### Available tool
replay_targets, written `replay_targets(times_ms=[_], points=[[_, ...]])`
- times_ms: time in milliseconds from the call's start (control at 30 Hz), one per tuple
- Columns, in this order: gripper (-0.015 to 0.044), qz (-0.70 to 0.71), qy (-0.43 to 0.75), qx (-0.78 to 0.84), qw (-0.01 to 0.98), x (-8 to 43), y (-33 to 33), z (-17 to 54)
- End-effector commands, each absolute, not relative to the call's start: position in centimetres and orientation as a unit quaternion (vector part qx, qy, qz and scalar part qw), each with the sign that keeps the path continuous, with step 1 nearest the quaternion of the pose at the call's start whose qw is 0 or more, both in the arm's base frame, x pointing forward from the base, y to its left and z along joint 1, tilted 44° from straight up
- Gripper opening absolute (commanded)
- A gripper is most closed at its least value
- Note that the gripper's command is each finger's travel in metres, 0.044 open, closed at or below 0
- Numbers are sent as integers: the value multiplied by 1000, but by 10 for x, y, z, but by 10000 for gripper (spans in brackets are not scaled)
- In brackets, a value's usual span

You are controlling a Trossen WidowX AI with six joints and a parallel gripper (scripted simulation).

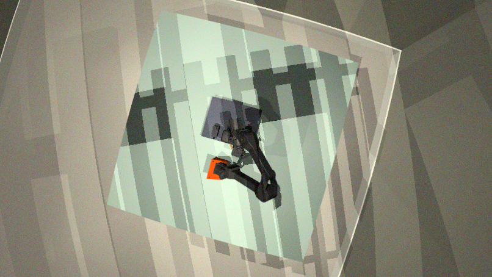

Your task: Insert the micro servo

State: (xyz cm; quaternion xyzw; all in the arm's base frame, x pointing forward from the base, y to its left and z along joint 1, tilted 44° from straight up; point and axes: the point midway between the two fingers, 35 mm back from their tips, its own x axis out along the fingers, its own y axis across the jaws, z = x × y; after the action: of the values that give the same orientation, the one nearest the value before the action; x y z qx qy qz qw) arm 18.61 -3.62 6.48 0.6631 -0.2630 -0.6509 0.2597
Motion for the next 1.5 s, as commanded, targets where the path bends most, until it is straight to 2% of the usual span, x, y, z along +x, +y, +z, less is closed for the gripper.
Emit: replay_targets(times_ms=[0,1167,1400,1467], points=[[0,-650,-262,663,263,186,-39,62],[0,-650,-262,663,263,186,-55,45],[184,-650,-262,663,263,186,-53,47],[187,-650,-262,663,263,186,-53,47]])
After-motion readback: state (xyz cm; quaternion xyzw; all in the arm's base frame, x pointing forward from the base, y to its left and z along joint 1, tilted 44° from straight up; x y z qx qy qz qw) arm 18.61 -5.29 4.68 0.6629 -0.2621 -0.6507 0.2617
